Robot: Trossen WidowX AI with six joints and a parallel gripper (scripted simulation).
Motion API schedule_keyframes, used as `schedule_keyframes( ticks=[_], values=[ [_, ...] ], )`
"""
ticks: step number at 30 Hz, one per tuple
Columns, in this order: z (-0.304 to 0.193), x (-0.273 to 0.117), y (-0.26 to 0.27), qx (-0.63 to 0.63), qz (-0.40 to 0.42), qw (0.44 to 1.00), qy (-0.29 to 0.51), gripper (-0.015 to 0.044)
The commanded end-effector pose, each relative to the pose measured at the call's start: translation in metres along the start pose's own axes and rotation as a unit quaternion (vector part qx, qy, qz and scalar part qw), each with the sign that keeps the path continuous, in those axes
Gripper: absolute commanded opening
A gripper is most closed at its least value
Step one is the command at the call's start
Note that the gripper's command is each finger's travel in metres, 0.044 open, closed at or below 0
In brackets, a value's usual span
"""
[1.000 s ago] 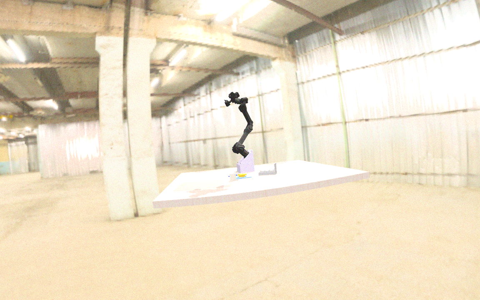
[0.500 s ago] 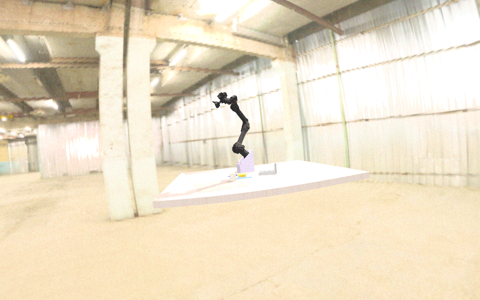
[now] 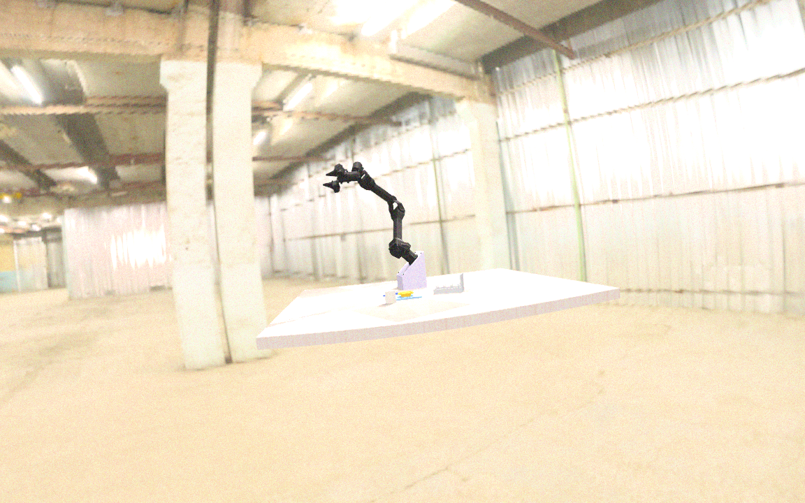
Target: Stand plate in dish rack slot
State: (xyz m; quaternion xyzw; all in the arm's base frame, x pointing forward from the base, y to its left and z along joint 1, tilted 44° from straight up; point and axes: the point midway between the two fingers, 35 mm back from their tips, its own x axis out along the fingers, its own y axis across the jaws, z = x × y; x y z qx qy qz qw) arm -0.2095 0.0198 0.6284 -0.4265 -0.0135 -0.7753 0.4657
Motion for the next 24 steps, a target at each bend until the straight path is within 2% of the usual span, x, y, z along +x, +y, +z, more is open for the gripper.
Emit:
schedule_keyframes(
  ticks=[1,11,17,24],
  values=[
    [0.023,0.026,0.064,0.003,0.071,0.997,-0.011,0.0400],
    [0.069,0.048,0.218,0.019,0.234,0.972,-0.023,0.0400],
    [0.091,0.034,0.307,0.024,0.326,0.945,-0.023,0.0400],
    [0.111,0.004,0.378,0.026,0.408,0.911,-0.046,0.0400]
  ],
)
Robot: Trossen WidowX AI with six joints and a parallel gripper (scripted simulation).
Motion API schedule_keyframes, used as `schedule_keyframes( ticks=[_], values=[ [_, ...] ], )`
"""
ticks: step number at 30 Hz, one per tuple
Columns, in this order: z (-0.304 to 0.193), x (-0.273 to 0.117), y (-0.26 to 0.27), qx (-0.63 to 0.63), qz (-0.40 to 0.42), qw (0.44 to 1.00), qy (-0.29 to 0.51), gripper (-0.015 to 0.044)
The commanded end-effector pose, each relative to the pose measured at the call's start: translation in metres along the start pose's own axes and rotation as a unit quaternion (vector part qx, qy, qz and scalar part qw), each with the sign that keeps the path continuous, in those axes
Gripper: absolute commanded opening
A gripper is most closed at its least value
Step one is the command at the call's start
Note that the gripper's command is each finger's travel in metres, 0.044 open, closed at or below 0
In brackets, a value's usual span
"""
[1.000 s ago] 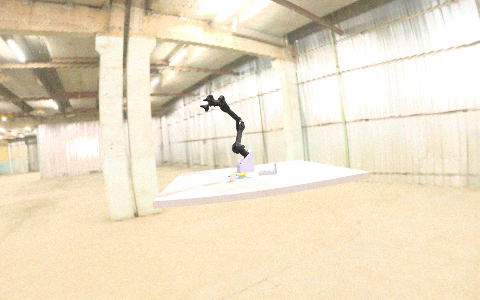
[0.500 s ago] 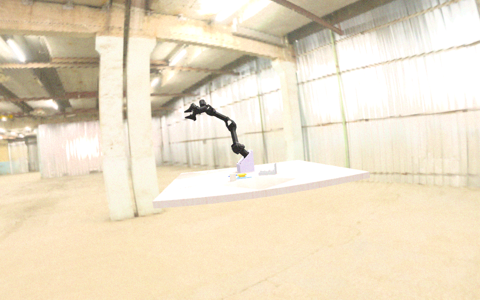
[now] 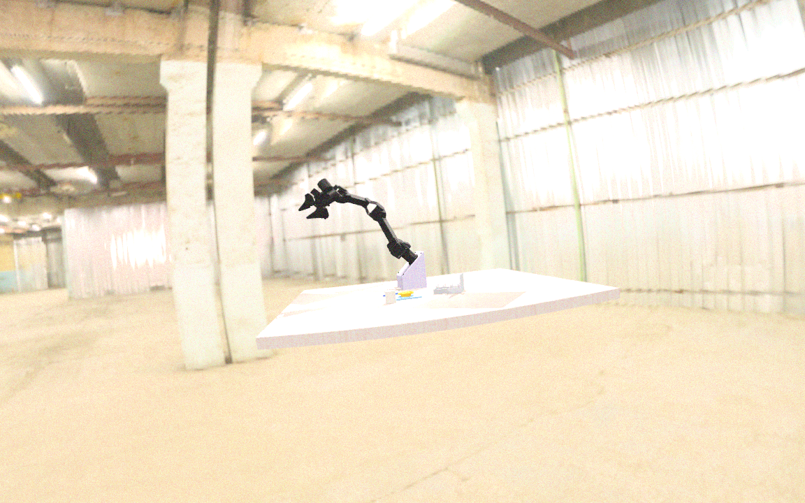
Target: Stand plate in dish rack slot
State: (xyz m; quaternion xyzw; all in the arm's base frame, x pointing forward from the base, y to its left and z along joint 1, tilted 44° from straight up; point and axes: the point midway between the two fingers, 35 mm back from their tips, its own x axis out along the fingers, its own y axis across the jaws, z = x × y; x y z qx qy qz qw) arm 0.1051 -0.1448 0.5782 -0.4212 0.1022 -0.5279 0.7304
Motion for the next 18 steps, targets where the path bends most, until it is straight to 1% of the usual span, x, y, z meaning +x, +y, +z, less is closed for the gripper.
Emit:
schedule_keyframes(
  ticks=[1,4,10,14,18],
  values=[
    [0.006,0.018,0.047,-0.001,0.054,0.999,0.003,0.0400],
    [0.008,0.029,0.083,-0.002,0.092,0.996,0.013,0.0400],
    [0.008,0.041,0.172,-0.011,0.181,0.982,0.045,0.0400],
    [0.004,0.040,0.232,-0.022,0.237,0.969,0.070,0.0400],
    [-0.004,0.030,0.297,-0.037,0.293,0.950,0.099,0.0400]
  ],
)
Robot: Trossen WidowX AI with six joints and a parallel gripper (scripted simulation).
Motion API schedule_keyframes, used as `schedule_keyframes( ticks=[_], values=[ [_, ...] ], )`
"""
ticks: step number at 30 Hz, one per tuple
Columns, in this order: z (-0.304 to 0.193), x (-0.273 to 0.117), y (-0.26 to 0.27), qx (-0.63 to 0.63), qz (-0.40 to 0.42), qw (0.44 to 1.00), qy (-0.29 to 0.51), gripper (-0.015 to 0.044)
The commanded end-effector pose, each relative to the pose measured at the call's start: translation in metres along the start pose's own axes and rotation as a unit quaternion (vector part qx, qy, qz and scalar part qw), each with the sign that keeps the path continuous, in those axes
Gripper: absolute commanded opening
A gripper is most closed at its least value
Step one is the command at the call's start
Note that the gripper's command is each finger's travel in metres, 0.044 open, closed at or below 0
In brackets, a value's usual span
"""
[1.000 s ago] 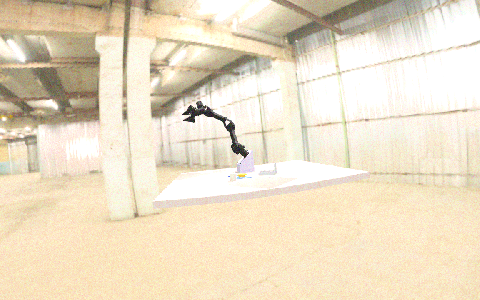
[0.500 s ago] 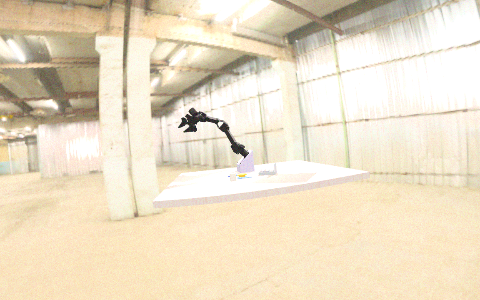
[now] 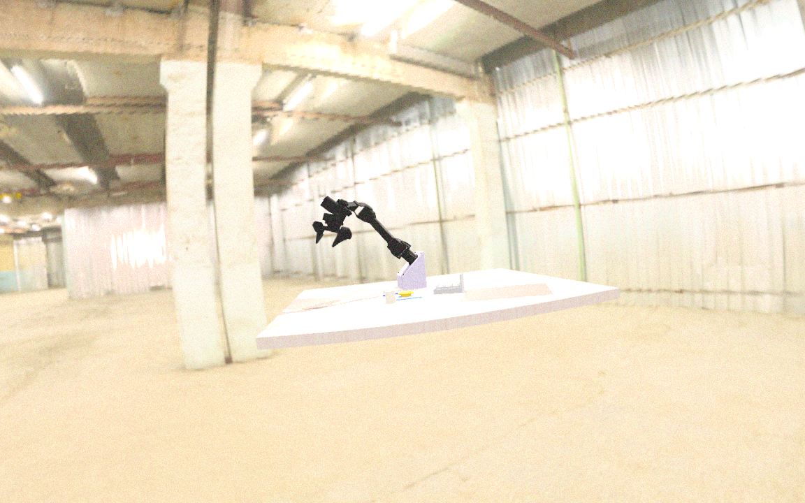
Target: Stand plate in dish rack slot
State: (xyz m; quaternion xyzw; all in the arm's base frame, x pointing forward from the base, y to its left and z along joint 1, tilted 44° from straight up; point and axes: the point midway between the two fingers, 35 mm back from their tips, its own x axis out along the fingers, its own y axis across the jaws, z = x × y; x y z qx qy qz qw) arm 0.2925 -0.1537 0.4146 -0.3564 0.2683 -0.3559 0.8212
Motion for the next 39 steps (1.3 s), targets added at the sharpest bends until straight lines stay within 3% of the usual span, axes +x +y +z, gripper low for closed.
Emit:
schedule_keyframes(
  ticks=[1,11,21,39],
  values=[
    [-0.007,0.023,0.064,-0.018,0.057,0.997,0.038,0.0400],
    [-0.053,0.042,0.214,-0.070,0.165,0.972,0.149,0.0400],
    [-0.138,0.015,0.329,-0.152,0.207,0.928,0.272,0.0400],
    [-0.163,0.019,0.348,-0.165,0.207,0.920,0.288,0.0400]
  ],
)
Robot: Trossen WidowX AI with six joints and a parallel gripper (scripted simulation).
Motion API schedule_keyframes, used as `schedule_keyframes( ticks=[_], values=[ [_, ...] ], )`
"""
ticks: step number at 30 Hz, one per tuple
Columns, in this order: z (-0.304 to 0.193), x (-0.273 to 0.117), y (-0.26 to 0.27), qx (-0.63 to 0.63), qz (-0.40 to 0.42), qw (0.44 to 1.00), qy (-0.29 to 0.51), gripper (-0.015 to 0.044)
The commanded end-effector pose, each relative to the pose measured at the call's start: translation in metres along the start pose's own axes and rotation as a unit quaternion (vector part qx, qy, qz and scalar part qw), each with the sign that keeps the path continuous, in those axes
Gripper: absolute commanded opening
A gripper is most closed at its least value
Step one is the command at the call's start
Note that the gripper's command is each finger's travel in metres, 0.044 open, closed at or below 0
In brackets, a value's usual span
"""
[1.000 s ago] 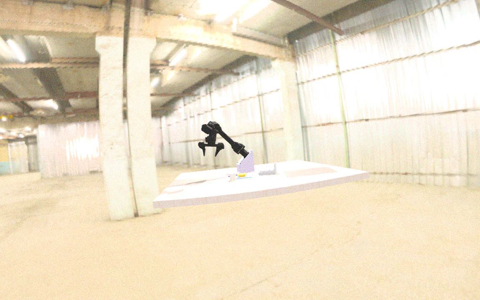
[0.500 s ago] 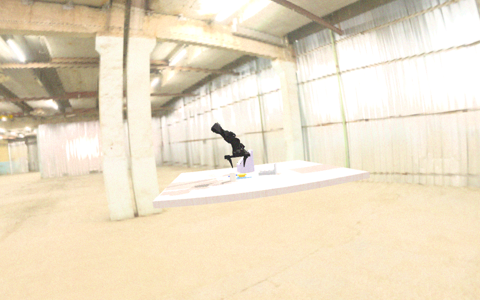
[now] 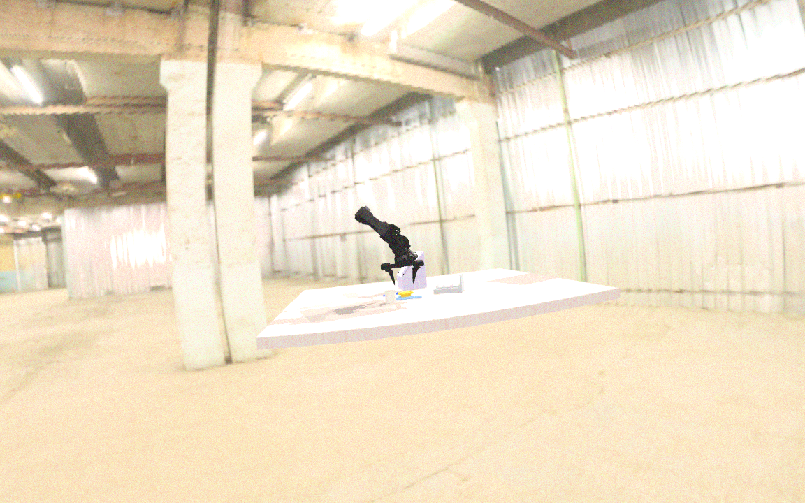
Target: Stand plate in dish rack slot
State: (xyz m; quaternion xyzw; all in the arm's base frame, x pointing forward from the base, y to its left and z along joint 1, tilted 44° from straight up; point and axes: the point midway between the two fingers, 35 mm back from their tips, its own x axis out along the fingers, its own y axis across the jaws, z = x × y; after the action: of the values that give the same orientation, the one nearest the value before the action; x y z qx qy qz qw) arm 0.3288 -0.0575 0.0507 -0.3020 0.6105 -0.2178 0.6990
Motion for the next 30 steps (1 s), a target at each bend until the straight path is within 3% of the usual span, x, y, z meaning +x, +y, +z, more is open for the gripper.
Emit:
schedule_keyframes(
  ticks=[1,30],
  values=[
    [-0.003,0.009,0.003,-0.007,-0.001,1.000,0.006,0.0400],
    [-0.006,0.052,0.003,-0.007,-0.002,1.000,0.006,0.0395]
  ],
)
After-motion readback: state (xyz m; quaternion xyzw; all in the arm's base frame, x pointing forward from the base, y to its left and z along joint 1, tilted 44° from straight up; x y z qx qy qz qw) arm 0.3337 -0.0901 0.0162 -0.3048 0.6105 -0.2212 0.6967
